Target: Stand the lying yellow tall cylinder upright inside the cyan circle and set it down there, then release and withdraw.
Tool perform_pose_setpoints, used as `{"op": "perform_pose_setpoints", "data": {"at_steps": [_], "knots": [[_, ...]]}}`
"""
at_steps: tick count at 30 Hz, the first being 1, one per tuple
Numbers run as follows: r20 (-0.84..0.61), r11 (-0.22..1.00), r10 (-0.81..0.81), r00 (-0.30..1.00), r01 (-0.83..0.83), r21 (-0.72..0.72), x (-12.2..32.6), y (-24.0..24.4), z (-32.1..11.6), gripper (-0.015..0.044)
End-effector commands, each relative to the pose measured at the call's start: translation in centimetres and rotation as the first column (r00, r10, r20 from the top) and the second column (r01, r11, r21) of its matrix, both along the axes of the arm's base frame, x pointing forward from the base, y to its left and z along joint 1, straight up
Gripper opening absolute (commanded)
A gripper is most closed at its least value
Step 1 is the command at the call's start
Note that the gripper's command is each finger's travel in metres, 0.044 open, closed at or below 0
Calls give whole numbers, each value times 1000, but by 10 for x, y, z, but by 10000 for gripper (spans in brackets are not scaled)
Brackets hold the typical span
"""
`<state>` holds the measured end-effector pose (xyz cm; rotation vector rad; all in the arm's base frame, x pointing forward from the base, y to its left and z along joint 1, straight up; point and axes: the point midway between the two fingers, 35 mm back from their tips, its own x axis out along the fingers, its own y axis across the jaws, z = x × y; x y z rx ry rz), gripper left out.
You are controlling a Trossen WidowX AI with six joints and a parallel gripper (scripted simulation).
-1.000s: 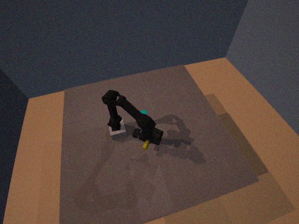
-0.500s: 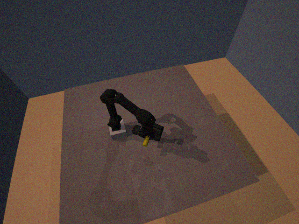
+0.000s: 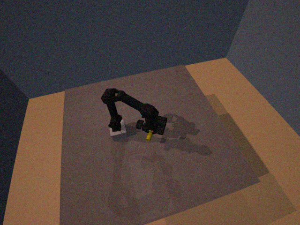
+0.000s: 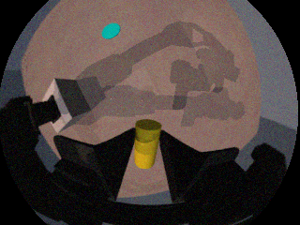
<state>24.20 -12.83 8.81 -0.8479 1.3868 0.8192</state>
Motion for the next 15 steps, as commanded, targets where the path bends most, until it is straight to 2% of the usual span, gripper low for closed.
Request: {"op": "perform_pose_setpoints", "data": {"at_steps": [1, 15], "knots": [[-3, 1000, 3, 1000, -3, -2, 5, 10, 1, 105], [-2, 999, 34, 999, -34, 1, 22, 53, 4, 105]]}}
